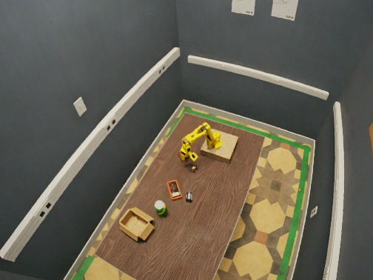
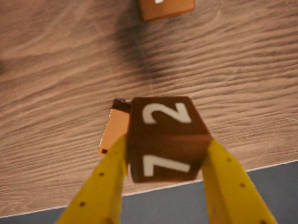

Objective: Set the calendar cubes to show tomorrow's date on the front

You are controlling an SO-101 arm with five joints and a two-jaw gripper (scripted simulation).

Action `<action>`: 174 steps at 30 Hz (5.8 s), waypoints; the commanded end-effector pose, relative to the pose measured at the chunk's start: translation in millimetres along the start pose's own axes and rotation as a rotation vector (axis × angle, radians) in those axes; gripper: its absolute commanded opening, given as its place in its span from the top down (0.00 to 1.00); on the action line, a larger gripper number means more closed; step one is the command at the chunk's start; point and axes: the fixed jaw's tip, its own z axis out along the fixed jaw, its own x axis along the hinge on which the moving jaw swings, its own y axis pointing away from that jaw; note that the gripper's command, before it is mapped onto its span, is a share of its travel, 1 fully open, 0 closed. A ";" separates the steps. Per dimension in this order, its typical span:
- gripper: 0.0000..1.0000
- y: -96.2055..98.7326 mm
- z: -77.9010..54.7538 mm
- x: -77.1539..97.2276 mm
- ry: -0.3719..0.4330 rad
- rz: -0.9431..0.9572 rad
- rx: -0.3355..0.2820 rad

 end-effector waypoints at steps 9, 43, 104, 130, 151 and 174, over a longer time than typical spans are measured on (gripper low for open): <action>1.00 -9.1 -0.8 -80.8 -0.003 -0.378 0.007; 1.00 12.4 -0.5 -153.4 -0.007 -0.749 0.006; 1.00 37.8 26.3 -176.5 0.000 -0.908 -0.051; 1.00 38.1 32.3 -176.4 0.000 -0.908 -0.051; 1.00 38.4 40.0 -176.2 0.000 -0.908 -0.051; 1.00 38.8 49.7 -175.9 0.000 -0.908 -0.051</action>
